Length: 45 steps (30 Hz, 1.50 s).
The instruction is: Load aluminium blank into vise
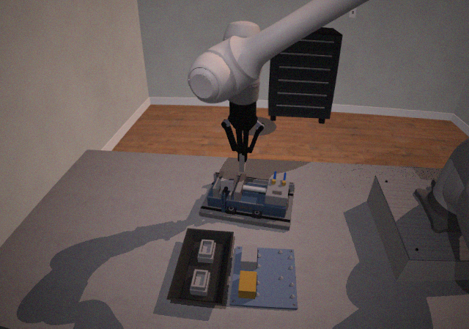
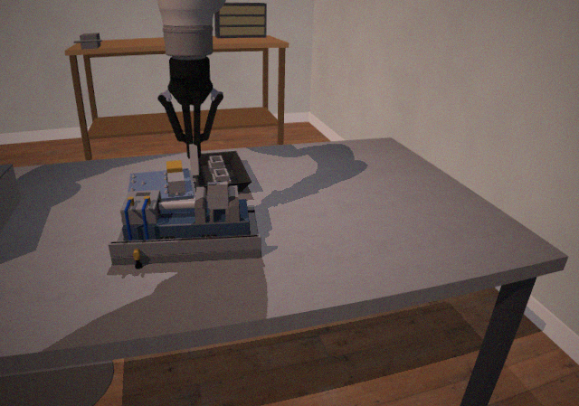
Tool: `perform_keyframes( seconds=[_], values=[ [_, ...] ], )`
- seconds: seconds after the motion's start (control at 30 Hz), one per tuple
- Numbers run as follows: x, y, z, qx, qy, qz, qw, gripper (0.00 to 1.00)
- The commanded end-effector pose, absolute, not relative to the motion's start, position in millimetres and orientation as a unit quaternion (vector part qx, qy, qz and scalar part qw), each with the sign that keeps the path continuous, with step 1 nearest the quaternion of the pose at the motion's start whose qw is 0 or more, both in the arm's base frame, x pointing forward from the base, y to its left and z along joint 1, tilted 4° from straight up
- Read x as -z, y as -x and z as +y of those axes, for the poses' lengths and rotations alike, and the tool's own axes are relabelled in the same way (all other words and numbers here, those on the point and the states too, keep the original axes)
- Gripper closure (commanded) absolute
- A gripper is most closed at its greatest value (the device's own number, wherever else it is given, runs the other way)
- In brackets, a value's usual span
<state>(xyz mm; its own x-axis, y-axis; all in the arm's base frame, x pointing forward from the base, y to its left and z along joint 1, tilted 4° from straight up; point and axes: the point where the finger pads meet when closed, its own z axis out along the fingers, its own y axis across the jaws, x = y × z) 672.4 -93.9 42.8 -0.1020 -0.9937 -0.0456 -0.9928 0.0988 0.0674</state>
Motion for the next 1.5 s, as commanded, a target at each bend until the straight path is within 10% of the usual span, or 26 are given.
perform_keyframes(
  seconds=[0.0, 1.47],
  values=[
    [-55, -677, -98, 0.036, -0.67, -0.742, 0.003, 1.0],
    [-73, -678, -99, 0.036, -0.67, -0.742, 0.003, 1.0]
  ],
)
